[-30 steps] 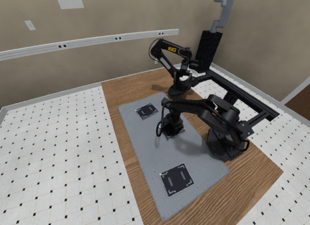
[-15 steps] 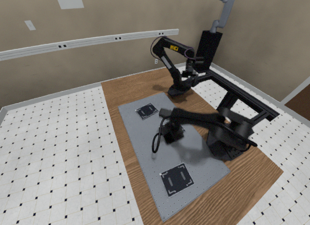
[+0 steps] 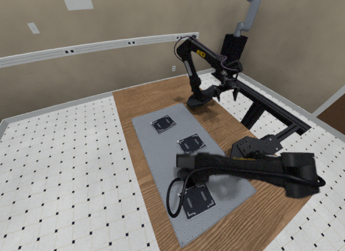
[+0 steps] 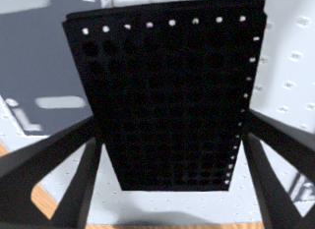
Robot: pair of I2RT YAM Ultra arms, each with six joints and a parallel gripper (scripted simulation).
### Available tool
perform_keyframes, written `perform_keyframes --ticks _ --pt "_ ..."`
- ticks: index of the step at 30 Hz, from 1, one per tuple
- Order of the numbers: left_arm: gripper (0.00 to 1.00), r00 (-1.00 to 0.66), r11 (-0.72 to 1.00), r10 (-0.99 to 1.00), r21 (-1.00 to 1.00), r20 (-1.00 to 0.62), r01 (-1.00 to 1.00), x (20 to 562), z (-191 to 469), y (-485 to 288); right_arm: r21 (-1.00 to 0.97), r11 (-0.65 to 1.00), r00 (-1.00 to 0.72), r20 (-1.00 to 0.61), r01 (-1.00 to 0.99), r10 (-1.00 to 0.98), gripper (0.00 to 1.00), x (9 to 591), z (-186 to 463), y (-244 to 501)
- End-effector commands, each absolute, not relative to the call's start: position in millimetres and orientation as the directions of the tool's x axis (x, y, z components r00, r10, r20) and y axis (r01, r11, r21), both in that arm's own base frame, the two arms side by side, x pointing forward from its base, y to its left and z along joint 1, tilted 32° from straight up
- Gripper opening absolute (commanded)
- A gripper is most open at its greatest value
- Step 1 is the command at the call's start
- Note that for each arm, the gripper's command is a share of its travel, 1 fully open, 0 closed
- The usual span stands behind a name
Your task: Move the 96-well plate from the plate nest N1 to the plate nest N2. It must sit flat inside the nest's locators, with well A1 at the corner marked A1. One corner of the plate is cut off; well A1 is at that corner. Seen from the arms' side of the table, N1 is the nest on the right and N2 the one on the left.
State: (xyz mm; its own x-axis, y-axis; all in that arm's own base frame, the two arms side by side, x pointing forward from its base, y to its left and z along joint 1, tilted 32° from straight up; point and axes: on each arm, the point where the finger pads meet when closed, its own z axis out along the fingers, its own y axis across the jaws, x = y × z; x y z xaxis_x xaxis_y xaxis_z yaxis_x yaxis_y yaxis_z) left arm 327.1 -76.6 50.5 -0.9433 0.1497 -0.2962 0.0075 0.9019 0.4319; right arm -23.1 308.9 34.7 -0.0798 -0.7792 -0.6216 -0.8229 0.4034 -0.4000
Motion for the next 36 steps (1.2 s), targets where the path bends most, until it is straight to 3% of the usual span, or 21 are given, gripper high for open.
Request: perform_keyframes --ticks 1,8,18,36 --pt "0.79 -0.937 0.899 0.217 0.431 -0.274 0.082 333.9 71.8 -60.9 -0.319 0.248 0.049 -0.697 -0.915 -0.716 1.00 -26.2 32.2 385.0" --pt "0.79 -0.937 0.901 0.197 0.429 -0.287 0.058 345.7 89.4 -33.9 -0.356 0.285 0.087 -0.746 -0.890 -0.660 1.00 28.1 44.1 428.4" --pt "0.79 -0.936 0.903 0.166 0.430 -0.311 0.017 356.3 110.6 -0.6 -0.450 0.541 0.027 -0.786 -0.711 -0.618 1.00 225.2 64.7 425.8" --pt "0.79 -0.921 0.907 0.184 0.421 -0.344 0.024 373.5 111.0 -9.7 -0.449 0.546 0.029 -0.790 -0.708 -0.612 1.00 227.1 68.2 425.9"
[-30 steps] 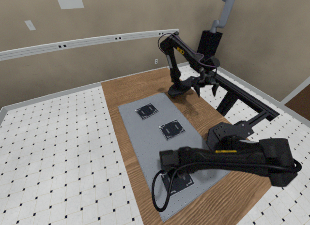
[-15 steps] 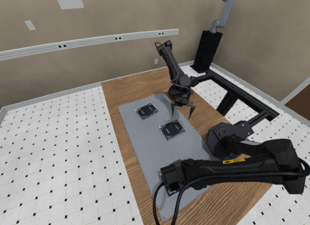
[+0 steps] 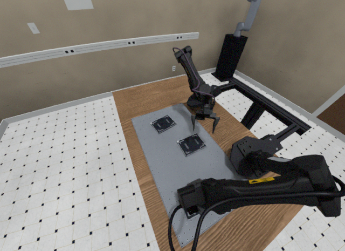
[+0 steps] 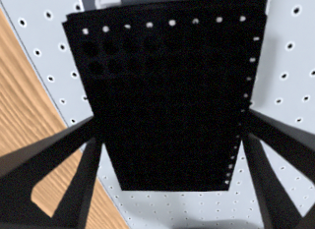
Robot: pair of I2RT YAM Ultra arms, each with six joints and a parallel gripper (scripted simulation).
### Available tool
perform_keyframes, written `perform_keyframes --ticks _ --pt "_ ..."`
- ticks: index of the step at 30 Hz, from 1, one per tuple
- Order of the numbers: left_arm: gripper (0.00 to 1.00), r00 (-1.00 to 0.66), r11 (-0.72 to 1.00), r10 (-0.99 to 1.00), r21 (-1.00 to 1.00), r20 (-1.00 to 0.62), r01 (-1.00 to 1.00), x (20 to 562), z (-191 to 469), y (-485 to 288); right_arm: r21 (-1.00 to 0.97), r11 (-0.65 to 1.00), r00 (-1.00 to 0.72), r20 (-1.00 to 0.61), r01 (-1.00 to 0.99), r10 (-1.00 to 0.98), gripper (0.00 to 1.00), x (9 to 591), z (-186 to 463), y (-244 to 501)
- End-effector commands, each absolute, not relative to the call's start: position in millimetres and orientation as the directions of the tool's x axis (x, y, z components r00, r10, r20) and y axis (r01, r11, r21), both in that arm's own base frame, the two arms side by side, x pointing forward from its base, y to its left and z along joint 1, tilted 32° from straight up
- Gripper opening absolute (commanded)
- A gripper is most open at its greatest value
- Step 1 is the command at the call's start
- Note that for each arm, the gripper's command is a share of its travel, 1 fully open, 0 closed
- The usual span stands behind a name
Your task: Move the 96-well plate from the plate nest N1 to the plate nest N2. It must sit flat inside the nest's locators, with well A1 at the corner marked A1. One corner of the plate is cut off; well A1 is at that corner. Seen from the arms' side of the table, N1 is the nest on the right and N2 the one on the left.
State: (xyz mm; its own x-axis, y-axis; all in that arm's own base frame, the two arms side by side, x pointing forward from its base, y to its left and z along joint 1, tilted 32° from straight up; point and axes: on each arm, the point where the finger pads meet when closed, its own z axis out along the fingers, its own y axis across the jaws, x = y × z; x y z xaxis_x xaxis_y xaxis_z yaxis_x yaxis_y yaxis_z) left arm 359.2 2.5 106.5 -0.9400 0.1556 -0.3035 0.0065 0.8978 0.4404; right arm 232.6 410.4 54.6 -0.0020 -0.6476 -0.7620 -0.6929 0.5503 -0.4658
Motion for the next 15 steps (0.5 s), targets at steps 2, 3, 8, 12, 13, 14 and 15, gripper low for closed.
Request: perform_keyframes --ticks 2,3,8,12,13,14,15 --pt "0.79 -0.930 0.904 0.183 0.427 -0.318 0.032 367.9 97.8 -4.5 -0.447 0.547 0.027 -0.792 -0.708 -0.610 1.00 227.1 68.2 425.9" --pt "0.79 -0.930 0.904 0.183 0.427 -0.318 0.032 367.9 97.8 -4.5 -0.446 0.547 0.027 -0.792 -0.708 -0.610 1.00 227.1 68.2 425.9" --pt "0.79 -0.927 0.905 0.182 0.425 -0.327 0.028 368.1 101.0 -4.6 -0.448 0.545 0.026 -0.788 -0.709 -0.615 1.00 226.9 67.0 425.3" --pt "0.79 -0.927 0.905 0.180 0.424 -0.328 0.026 368.1 101.0 -4.6 -0.448 0.545 0.026 -0.788 -0.709 -0.615 1.00 226.9 67.0 425.3" --pt "0.79 -0.927 0.905 0.180 0.424 -0.328 0.026 368.1 101.0 -4.6 -0.448 0.545 0.026 -0.788 -0.709 -0.615 1.00 226.9 67.0 425.3" --pt "0.79 -0.927 0.905 0.180 0.424 -0.328 0.026 368.1 101.0 -4.6 -0.454 0.545 0.018 -0.780 -0.705 -0.626 1.00 226.8 63.0 420.4" --pt "0.79 -0.927 0.905 0.180 0.424 -0.328 0.026 368.1 101.0 -4.6 -0.454 0.545 0.018 -0.780 -0.705 -0.626 1.00 226.8 63.0 420.4"
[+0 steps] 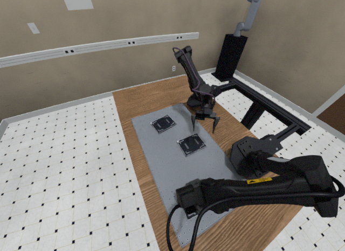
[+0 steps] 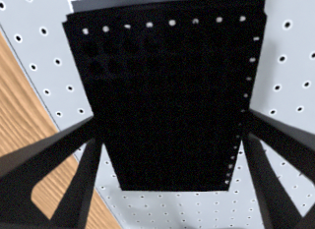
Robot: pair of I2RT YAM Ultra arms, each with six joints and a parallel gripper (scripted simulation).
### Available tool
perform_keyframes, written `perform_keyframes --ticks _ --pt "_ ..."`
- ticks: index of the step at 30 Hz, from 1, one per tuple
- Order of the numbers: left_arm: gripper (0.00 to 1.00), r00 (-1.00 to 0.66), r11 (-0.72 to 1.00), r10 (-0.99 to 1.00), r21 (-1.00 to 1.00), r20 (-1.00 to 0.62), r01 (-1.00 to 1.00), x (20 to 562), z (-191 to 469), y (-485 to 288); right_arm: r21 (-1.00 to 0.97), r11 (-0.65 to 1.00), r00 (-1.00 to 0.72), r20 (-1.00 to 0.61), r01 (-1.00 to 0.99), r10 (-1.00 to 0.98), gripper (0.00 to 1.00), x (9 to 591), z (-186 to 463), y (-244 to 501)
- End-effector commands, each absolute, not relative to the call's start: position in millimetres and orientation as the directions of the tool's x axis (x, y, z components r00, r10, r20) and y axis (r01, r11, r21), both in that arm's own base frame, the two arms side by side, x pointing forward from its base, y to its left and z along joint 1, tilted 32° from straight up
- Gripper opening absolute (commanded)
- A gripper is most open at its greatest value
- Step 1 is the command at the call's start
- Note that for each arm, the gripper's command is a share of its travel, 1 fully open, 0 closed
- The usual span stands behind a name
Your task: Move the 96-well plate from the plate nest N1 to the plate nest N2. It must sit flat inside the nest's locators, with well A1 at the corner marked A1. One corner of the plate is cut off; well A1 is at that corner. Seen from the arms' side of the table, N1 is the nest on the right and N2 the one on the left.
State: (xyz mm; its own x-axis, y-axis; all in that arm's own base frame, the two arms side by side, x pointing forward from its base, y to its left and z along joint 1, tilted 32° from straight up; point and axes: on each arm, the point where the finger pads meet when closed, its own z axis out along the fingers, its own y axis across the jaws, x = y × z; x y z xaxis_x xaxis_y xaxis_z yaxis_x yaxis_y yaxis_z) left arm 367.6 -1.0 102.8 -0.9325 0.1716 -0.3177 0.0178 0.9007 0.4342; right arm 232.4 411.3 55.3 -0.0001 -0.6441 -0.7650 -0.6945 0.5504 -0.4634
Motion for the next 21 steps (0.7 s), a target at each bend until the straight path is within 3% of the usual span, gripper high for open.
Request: perform_keyframes --ticks 1,21 --pt "0.79 -0.927 0.905 0.180 0.424 -0.328 0.025 368.1 101.0 -4.6 -0.454 0.545 0.018 -0.780 -0.705 -0.626 1.00 226.8 63.0 420.4" --pt "0.79 -0.935 0.900 0.173 0.435 -0.309 0.022 363.3 87.9 5.7 -0.454 0.545 0.018 -0.780 -0.705 -0.626 1.00 226.8 63.0 420.4"
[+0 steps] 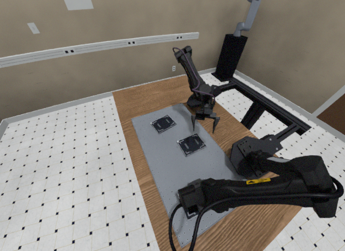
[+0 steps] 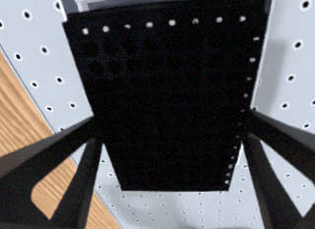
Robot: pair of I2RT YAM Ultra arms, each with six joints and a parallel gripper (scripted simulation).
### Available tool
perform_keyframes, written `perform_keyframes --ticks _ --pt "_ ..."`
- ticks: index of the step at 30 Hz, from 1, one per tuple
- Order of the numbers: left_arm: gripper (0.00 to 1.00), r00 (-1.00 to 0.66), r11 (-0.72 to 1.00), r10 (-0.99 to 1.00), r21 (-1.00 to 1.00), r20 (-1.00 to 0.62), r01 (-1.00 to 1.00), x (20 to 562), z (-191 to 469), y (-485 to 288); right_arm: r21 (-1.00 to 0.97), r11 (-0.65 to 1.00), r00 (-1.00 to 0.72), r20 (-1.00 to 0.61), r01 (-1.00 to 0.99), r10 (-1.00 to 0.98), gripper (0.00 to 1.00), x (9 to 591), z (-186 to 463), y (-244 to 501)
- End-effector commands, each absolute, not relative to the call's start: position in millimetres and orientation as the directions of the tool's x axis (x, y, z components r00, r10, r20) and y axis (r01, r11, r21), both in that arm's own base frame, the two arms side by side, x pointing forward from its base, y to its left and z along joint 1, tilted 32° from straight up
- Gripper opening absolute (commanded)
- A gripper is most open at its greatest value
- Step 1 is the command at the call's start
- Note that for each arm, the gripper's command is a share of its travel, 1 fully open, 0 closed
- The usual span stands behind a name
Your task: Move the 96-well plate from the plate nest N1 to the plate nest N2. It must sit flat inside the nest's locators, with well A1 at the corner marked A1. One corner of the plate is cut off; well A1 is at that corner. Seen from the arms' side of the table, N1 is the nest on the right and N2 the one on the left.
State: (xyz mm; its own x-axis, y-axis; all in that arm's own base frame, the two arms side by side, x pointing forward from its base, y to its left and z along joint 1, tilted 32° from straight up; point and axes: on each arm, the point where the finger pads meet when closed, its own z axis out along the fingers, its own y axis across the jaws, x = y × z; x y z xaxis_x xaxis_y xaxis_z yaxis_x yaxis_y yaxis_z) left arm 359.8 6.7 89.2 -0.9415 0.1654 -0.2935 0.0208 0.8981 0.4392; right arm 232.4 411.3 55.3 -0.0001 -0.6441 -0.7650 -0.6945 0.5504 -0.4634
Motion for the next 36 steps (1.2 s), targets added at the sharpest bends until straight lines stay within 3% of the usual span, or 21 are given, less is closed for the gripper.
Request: perform_keyframes --ticks 1,26,28,36 --pt "0.79 -0.936 0.901 0.171 0.433 -0.309 0.022 364.2 85.8 6.5 -0.454 0.545 0.018 -0.780 -0.705 -0.626 1.00 226.8 63.0 420.4" --pt "0.79 -0.941 0.899 0.164 0.437 -0.296 0.019 371.9 64.7 17.0 -0.454 0.545 0.018 -0.780 -0.705 -0.626 1.00 226.8 63.0 420.4" --pt "1.00 -0.941 0.899 0.164 0.437 -0.296 0.019 371.9 64.7 17.0 -0.454 0.545 0.018 -0.780 -0.705 -0.626 1.00 226.8 63.0 420.4" --pt "1.00 -0.922 0.900 0.164 0.436 -0.350 -0.005 381.1 84.1 9.7 -0.454 0.545 0.018 -0.780 -0.705 -0.626 1.00 226.8 63.0 420.4"
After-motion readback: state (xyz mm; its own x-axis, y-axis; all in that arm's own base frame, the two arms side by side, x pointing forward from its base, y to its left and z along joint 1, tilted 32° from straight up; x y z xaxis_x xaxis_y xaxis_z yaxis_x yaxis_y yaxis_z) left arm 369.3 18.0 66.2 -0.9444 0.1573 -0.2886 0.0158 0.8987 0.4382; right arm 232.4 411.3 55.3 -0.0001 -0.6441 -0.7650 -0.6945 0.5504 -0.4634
